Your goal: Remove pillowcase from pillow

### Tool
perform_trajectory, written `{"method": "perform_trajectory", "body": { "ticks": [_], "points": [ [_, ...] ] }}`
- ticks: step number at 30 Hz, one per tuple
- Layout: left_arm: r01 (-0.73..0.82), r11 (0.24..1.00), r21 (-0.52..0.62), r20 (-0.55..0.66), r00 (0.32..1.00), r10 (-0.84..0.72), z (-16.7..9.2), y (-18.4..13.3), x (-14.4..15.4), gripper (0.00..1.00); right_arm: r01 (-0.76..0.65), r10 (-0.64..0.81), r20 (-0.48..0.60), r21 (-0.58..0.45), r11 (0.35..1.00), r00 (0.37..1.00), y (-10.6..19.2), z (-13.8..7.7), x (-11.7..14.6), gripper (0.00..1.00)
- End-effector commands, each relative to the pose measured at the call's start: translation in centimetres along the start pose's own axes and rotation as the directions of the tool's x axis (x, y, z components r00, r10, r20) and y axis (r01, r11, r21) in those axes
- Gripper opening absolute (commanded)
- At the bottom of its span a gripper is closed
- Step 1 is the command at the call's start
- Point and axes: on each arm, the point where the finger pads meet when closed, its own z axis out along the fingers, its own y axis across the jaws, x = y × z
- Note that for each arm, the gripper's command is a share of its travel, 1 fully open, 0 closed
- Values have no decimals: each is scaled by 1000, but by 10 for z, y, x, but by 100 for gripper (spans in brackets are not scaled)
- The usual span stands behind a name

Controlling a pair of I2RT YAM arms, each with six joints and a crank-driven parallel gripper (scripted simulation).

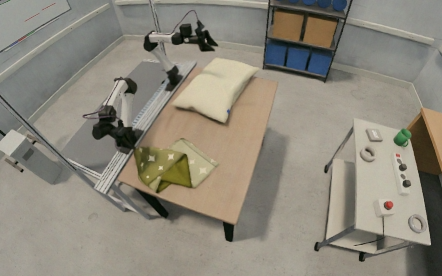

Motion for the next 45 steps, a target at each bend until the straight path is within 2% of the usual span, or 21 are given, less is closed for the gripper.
{"method": "perform_trajectory", "body": {
  "ticks": [1, 39, 40, 45],
  "points": [
    [10, 1000, 2, 32, 999, -11, -4, 0, -16, 63, -6, 6, 3, -5, 1000, 1000, 1, 3, 4, 2],
    [10, 1000, 2, 32, 999, -11, -4, 0, -16, 63, -6, 6, 3, -5, 1000, 1000, 1, 3, 4, 5],
    [10, 1000, 2, 32, 999, -11, -4, 0, -16, 63, -6, 6, 3, -5, 1000, 1000, 1, 3, 4, 63],
    [10, 1000, 2, 32, 999, -11, -4, 0, -16, 63, -6, 6, 3, -5, 1000, 1000, 1, 3, 4, 63]
  ]
}}
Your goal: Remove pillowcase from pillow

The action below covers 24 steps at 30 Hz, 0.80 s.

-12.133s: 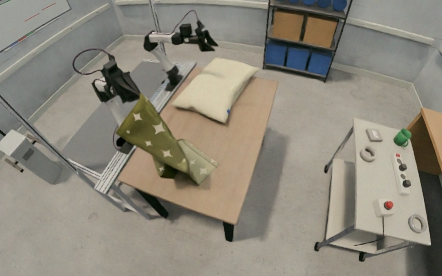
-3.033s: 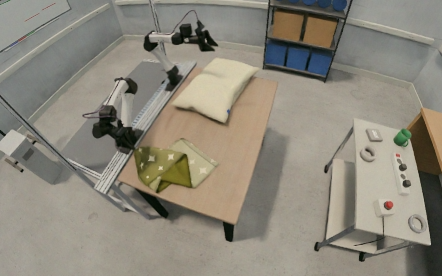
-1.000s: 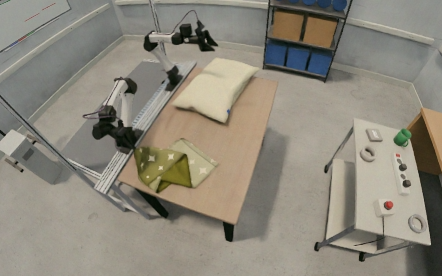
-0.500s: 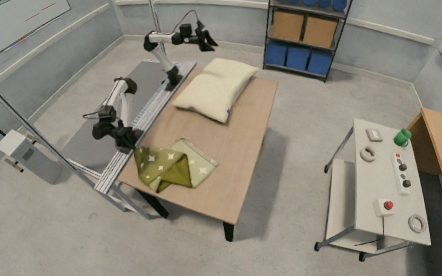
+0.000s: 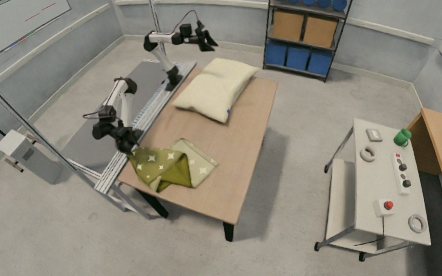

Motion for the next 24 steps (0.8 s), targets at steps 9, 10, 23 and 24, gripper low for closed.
{"method": "perform_trajectory", "body": {
  "ticks": [9, 10, 23, 24],
  "points": [
    [10, 1000, 2, 32, 999, -11, -4, 0, -16, 63, -5, 5, 3, -5, 1000, 1000, 1, 3, 4, 63],
    [10, 1000, 2, 32, 999, -11, -4, 0, -16, 63, -5, 5, 3, -5, 1000, 1000, 1, 3, 4, 63],
    [10, 1000, 2, 32, 999, -11, -4, 0, -16, 63, -5, 5, 3, -5, 1000, 1000, 1, 3, 4, 63],
    [10, 1000, 2, 32, 999, -11, -4, 0, -16, 63, 23, -23, 14, 11, 1000, 1000, -7, -3, -14, 63]
  ]
}}
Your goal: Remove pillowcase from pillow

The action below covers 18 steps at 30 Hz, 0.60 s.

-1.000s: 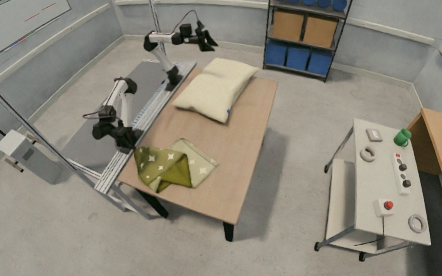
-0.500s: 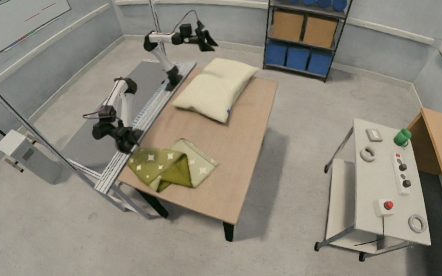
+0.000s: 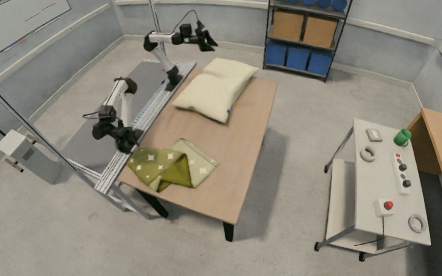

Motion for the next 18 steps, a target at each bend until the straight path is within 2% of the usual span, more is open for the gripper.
{"method": "perform_trajectory", "body": {
  "ticks": [1, 11, 14, 18],
  "points": [
    [10, 1000, 2, 32, 999, -11, -4, 0, -16, 63, 7, -7, 11, 8, 1000, 1000, -5, -4, -13, 63],
    [10, 1000, 2, 32, 999, -11, -4, 0, -16, 63, 21, -22, 13, 12, 1000, 1000, -6, -12, -28, 63],
    [10, 1000, 2, 32, 999, -11, -4, 0, -16, 63, 9, -9, 9, 5, 1000, 1000, -4, -10, -23, 63],
    [10, 1000, 2, 32, 999, -11, -4, 0, -16, 63, 22, -22, 13, 12, 1000, 1000, -6, -15, -34, 63]
  ]
}}
